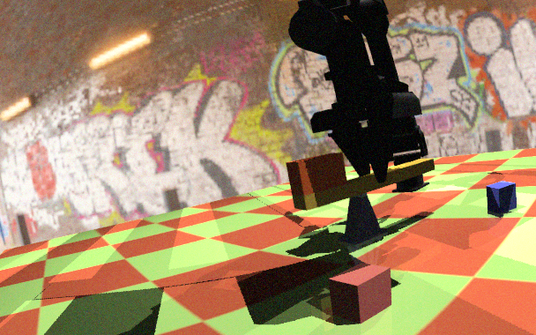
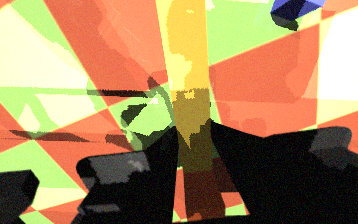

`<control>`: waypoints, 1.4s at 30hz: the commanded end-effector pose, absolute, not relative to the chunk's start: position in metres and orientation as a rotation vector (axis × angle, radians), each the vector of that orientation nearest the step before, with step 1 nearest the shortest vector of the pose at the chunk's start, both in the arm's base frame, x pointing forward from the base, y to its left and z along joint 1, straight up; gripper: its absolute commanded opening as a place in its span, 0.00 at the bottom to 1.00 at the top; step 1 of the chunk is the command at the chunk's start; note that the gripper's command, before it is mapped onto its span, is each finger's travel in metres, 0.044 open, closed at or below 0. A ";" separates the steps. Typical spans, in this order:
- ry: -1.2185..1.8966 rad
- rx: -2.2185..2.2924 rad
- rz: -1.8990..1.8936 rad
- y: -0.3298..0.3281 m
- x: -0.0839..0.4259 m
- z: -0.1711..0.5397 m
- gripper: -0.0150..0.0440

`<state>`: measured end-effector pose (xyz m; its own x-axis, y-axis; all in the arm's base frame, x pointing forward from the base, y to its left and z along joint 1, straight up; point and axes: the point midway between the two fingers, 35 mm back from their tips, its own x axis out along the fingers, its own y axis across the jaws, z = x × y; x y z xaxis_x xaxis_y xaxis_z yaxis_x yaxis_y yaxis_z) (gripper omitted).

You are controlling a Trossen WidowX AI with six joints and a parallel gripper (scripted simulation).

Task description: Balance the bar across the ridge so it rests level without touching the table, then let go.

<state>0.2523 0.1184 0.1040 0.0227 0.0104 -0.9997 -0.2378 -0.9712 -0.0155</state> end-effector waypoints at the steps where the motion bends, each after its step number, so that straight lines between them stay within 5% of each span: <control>1: 0.238 -2.110 2.066 0.118 0.252 0.104 0.25; 9: 0.238 -2.110 2.066 0.118 0.252 0.104 0.54; 42: 0.238 -2.110 2.066 0.118 0.252 0.104 0.54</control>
<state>0.2523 0.1184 0.1040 0.0227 0.0104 -0.9997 -0.2378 -0.9712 -0.0155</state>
